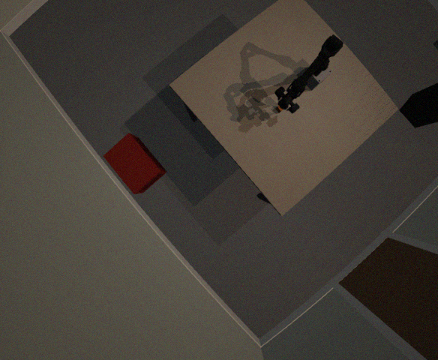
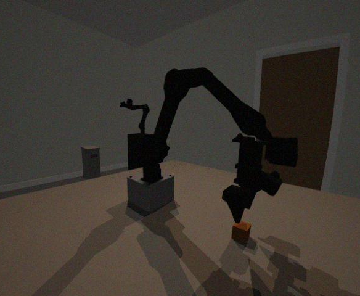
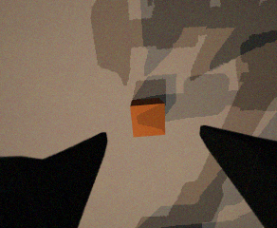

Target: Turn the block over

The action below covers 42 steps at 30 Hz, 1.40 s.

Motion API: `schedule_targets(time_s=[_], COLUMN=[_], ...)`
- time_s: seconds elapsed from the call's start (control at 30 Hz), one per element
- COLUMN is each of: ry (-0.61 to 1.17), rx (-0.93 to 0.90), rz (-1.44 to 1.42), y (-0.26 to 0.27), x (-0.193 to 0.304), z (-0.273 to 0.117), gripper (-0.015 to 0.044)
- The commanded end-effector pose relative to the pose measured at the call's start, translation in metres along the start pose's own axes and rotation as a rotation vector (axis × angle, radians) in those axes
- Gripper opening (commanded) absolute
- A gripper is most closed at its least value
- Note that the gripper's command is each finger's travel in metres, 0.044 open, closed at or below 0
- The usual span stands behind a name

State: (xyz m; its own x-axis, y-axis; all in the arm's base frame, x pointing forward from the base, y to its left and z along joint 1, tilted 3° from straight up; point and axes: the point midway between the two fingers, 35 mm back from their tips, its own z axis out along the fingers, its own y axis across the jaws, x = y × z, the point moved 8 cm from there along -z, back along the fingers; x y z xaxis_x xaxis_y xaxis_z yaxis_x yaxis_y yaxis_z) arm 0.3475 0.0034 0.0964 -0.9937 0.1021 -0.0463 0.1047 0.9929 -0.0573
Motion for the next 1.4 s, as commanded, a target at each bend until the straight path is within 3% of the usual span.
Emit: schedule_targets(time_s=[0.0,0.87,1.2,1.37], ry=[0.000,0.001,0.001,0.001], rx=[-0.004,-0.003,-0.003,-0.003], rz=[-0.005,-0.005,-0.005,-0.005], y=[0.000,0.001,0.001,0.001], x=[0.000,0.001,0.001,0.001], z=[0.015,0.050,0.050,0.050], gripper=[0.0440,0.0440,0.0177,0.0144])
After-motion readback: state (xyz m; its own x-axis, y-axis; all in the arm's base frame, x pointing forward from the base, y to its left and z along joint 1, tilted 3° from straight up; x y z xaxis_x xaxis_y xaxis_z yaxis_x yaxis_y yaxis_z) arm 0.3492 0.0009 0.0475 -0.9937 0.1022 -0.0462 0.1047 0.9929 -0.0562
